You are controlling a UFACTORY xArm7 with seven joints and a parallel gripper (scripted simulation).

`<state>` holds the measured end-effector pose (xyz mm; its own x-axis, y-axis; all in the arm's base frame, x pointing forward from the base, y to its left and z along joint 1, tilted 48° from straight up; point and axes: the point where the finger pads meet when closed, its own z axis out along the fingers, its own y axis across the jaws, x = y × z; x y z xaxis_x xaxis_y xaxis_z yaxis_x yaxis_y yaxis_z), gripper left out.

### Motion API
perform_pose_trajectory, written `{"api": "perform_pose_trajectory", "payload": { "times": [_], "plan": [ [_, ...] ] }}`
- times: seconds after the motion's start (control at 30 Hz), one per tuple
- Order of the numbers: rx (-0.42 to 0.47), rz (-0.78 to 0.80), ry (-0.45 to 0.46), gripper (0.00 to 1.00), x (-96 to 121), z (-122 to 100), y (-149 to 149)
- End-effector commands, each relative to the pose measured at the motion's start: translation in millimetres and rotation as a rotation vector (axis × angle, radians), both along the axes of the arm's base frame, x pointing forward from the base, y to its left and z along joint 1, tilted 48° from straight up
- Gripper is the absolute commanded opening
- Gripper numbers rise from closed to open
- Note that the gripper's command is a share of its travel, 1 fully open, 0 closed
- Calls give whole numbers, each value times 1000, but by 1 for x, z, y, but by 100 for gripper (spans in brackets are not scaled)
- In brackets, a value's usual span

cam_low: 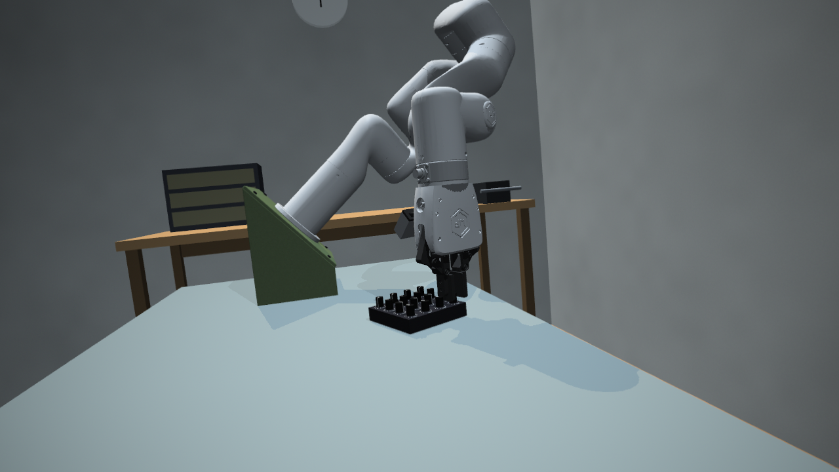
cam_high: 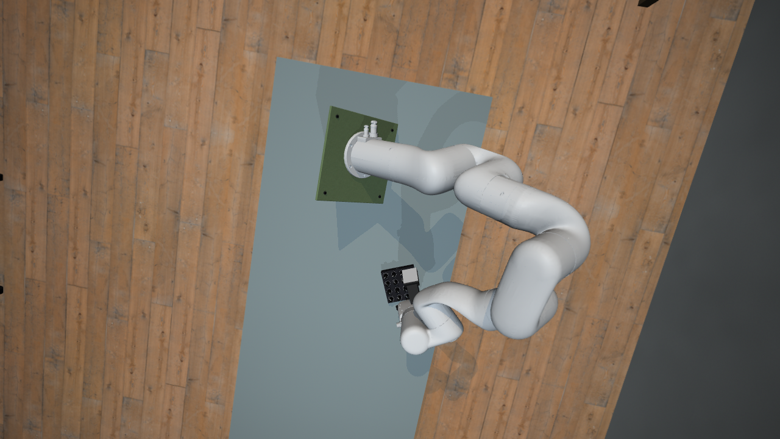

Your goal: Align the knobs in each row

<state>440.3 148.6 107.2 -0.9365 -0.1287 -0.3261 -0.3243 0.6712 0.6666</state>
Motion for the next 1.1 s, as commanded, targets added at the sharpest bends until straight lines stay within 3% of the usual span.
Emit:
{"api": "perform_pose_trajectory", "payload": {
  "times": [0.0,1.07],
  "plan": [
    [-1,-3,-2,19,1,1,-2],
    [-1,-3,-2,19,-4,25,-28]
  ]
}}
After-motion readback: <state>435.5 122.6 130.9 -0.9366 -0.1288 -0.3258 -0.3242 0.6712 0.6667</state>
